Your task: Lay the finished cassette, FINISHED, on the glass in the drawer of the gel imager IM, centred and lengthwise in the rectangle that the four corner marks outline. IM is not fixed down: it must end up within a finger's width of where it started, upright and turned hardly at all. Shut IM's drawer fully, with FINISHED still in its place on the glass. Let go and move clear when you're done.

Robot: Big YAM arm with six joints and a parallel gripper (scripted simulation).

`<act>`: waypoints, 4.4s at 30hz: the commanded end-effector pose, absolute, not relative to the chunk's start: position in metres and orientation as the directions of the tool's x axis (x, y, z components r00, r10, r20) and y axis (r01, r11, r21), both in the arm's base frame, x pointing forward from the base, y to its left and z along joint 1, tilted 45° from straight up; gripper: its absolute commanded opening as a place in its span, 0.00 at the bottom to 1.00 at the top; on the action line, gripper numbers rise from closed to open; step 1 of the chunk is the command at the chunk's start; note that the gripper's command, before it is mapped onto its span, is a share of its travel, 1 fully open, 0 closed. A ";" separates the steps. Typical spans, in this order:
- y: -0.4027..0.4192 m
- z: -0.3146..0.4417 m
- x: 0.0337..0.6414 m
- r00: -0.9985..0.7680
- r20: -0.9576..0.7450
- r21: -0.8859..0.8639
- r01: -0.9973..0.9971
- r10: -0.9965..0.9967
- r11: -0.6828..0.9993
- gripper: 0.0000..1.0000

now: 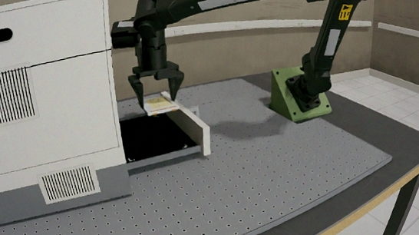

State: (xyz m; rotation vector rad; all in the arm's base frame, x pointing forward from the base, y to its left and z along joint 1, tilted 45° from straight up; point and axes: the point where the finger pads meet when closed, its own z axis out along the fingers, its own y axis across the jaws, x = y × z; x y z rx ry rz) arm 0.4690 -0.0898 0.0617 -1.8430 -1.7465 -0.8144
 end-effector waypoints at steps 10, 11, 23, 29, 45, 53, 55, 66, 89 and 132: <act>-0.085 0.061 0.489 -0.002 0.693 0.080 0.994 0.721 -0.075 0.78; -0.085 0.061 0.489 -0.002 0.693 0.080 0.994 0.721 -0.075 0.78; -0.071 0.045 0.488 0.012 0.699 0.061 0.995 0.715 -0.076 0.78; -0.067 0.041 0.489 0.015 0.700 0.056 0.996 0.714 -0.076 0.78; -0.055 0.028 0.496 0.017 0.701 0.052 0.996 0.713 -0.076 0.78; -0.050 0.024 0.500 0.020 0.702 0.049 0.996 0.712 -0.075 0.78; -0.050 0.025 0.499 0.020 0.702 0.048 0.996 0.712 -0.075 0.78; -0.051 0.027 0.500 0.019 0.701 0.053 0.996 0.713 -0.078 0.78; -0.051 0.027 0.500 0.019 0.701 0.053 0.996 0.713 -0.078 0.78; -0.052 0.027 0.500 0.019 0.701 0.053 0.995 0.713 -0.079 0.78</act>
